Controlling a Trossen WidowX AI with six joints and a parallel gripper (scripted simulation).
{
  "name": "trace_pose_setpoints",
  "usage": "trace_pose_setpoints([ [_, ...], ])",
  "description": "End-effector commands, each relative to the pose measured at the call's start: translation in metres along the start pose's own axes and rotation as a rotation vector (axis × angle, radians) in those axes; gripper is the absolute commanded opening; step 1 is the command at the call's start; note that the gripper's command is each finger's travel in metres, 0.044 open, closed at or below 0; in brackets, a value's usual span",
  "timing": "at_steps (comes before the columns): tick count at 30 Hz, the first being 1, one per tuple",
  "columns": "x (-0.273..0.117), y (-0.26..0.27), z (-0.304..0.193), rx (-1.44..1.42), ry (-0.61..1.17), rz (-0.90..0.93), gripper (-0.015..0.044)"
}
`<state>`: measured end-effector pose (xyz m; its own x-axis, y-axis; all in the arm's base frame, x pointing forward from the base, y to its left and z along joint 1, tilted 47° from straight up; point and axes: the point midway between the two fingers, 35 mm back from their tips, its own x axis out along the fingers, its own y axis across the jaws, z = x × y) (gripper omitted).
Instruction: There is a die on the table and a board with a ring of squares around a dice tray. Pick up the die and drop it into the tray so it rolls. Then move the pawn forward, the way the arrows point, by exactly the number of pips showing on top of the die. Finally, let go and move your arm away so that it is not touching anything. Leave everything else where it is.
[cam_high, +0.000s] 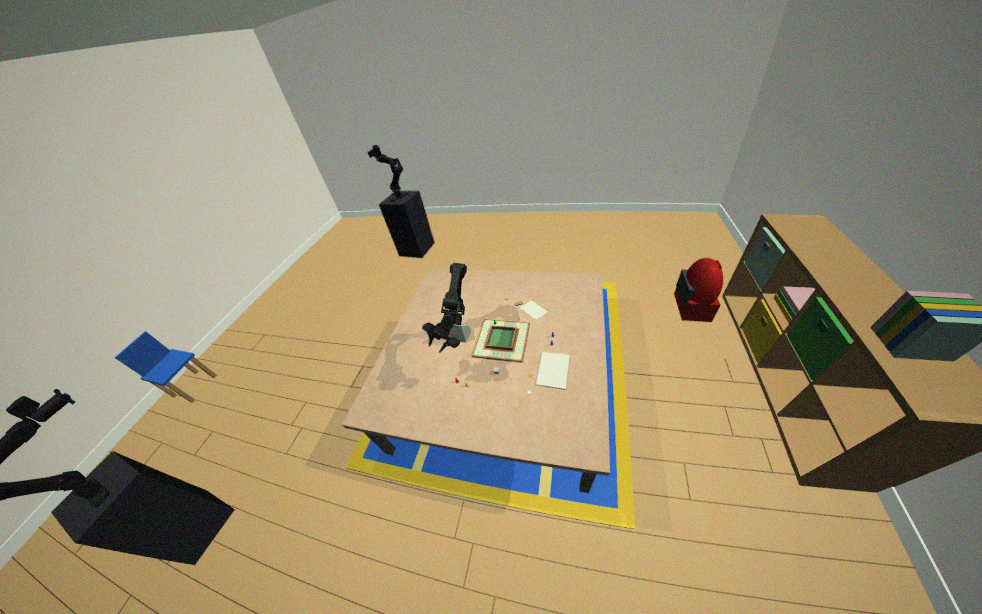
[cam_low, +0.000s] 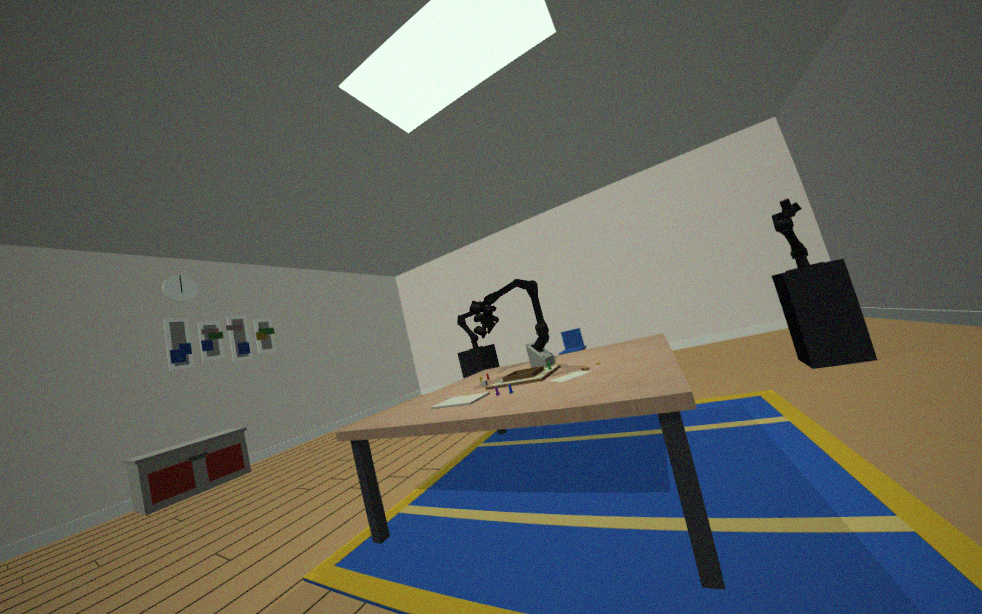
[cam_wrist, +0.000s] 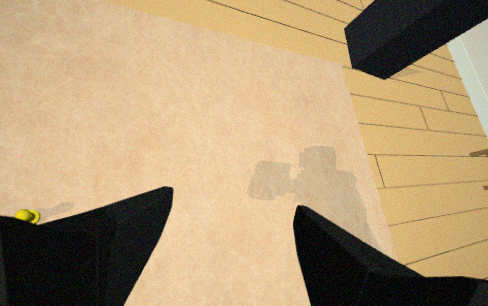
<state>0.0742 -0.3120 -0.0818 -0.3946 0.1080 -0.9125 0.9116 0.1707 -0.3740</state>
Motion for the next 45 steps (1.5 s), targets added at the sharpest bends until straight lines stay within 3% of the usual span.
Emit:
trace_pose_setpoints([
  [1,-0.001,0.073,-0.016,-0.364,0.056,0.140,0.0275],
  [11,-0.007,0.206,-0.082,-1.146,0.128,0.507,0.0275],
  [20,-0.011,0.281,-0.152,-1.690,0.099,0.864,0.0275],
  [45,0.005,0.288,-0.169,-1.712,0.097,0.882,0.0275],
])
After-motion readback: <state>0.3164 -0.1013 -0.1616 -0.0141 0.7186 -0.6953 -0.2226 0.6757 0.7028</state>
